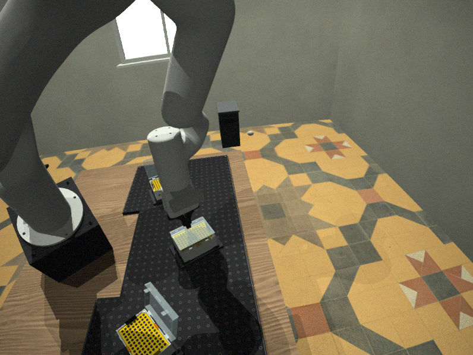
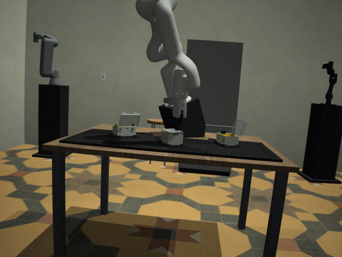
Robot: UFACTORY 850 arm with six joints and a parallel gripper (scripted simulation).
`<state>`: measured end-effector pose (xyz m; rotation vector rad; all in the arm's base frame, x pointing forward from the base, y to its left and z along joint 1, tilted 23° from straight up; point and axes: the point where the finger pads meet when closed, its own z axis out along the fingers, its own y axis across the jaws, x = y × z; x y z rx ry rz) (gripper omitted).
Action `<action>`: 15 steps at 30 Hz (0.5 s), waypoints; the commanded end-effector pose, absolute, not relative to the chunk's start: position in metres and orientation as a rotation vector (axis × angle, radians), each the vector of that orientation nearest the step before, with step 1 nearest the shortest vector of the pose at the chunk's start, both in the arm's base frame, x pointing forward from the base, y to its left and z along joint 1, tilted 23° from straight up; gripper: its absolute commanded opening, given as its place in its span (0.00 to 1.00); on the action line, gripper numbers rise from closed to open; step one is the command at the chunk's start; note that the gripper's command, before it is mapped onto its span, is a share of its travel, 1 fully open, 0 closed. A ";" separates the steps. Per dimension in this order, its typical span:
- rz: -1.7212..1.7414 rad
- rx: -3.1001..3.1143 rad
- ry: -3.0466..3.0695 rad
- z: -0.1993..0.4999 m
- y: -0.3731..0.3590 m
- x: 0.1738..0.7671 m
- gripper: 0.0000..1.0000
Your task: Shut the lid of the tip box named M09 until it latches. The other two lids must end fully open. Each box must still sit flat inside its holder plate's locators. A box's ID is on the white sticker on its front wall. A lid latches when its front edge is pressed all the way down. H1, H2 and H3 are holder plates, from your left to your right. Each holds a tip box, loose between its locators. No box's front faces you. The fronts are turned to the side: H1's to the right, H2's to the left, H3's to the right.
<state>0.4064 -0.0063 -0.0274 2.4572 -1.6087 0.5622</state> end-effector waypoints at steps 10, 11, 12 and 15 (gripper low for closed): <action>0.563 2.458 -1.609 -0.028 -0.006 0.407 0.00; 0.563 2.458 -1.609 -0.028 -0.006 0.407 0.00; 0.563 2.458 -1.609 -0.026 -0.006 0.407 0.00; 0.563 2.458 -1.609 -0.022 -0.004 0.406 0.00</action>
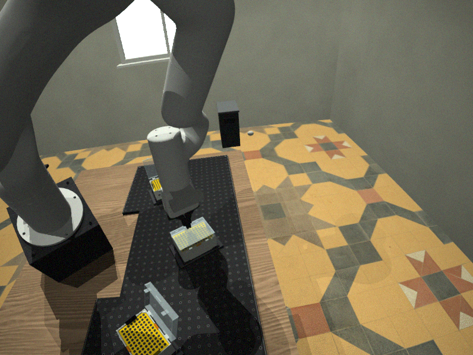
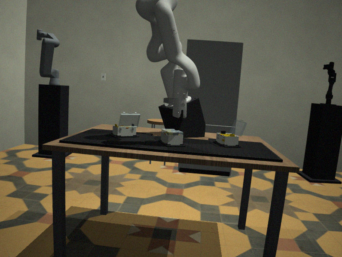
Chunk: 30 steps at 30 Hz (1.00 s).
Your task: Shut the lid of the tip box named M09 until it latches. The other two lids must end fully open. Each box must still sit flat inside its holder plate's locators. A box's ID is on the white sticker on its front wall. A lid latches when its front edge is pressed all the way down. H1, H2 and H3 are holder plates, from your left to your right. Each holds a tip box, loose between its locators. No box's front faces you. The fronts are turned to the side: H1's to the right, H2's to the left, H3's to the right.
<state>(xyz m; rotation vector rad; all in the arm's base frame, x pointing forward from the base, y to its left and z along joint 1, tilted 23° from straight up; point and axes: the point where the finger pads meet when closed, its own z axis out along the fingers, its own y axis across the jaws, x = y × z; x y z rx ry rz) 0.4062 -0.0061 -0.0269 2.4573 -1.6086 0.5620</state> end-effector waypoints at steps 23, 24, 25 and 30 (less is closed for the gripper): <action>0.563 2.458 -1.609 0.007 0.006 0.398 0.00; 0.563 2.458 -1.609 0.009 0.007 0.398 0.00; 0.563 2.458 -1.609 0.010 0.007 0.398 0.00; 0.563 2.458 -1.609 0.017 0.010 0.396 0.00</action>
